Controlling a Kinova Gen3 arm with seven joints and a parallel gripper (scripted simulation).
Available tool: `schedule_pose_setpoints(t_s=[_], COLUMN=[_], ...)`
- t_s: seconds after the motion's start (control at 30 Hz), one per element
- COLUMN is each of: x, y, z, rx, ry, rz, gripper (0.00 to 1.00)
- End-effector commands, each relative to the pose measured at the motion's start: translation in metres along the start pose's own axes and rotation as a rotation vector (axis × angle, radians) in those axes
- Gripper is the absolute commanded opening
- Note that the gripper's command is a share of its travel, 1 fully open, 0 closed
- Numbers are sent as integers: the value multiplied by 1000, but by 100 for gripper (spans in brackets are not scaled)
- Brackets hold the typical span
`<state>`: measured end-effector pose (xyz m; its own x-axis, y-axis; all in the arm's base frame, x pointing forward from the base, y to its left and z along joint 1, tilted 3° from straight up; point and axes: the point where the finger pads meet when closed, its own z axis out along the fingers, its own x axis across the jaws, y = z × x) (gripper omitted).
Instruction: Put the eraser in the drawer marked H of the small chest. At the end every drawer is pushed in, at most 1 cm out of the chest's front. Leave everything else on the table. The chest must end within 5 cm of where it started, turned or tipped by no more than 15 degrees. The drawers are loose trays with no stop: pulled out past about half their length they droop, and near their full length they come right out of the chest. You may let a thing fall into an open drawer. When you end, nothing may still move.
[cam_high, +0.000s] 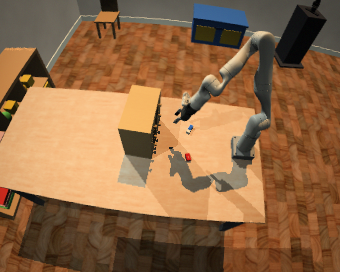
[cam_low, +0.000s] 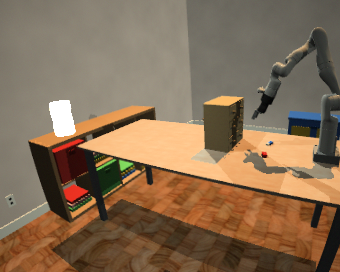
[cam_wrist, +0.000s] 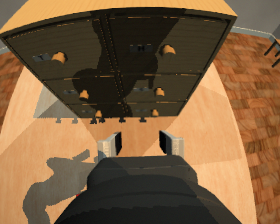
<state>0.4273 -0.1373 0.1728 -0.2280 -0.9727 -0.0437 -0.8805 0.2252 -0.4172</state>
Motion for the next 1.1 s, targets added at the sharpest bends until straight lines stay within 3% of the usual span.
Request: schedule_pose_setpoints(t_s=[0.0, 1.07], x=[1, 1], y=[-4, 2], z=[-3, -34], rx=[-10, -239], ry=[-3, 4], rz=[8, 9], gripper=[100, 100])
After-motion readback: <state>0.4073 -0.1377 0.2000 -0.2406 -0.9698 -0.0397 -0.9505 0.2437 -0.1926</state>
